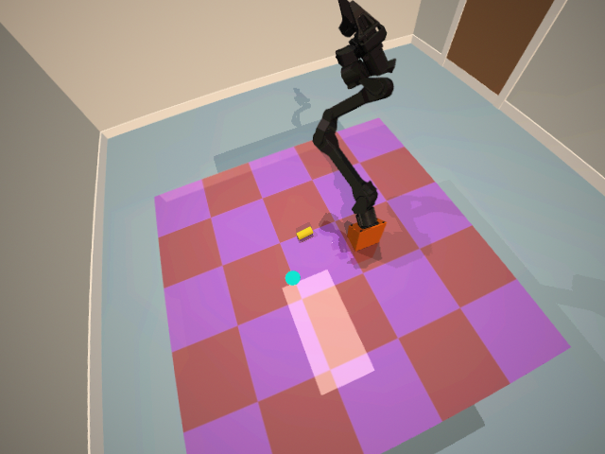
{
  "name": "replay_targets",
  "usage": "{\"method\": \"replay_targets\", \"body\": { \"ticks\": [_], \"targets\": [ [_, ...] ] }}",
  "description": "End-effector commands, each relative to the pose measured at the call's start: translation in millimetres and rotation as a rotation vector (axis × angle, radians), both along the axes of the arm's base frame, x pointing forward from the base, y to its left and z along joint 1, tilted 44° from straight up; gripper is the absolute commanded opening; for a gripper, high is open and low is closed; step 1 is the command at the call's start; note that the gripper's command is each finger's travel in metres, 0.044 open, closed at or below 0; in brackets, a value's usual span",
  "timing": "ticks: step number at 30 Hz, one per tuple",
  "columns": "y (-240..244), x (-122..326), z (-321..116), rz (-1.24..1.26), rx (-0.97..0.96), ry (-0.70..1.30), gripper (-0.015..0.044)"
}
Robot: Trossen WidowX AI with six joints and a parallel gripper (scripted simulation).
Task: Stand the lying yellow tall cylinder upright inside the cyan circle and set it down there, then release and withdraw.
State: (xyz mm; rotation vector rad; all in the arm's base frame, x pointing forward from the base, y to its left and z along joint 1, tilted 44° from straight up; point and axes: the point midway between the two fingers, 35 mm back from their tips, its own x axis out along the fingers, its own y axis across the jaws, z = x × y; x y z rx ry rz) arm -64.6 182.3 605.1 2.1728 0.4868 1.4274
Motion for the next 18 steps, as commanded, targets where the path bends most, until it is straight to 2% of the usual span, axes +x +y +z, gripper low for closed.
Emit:
{"method": "replay_targets", "body": {
  "ticks": [1,4,18],
  "targets": [
    [0.5,0.1,-0.2,-0.003,-0.002,-0.003,0.0374],
    [8.4,1.2,-2.7,-0.053,-0.033,-0.041,0.0309],
    [114.1,31.3,-57.5,-0.498,-0.49,-0.426,0.0309]
  ]
}}
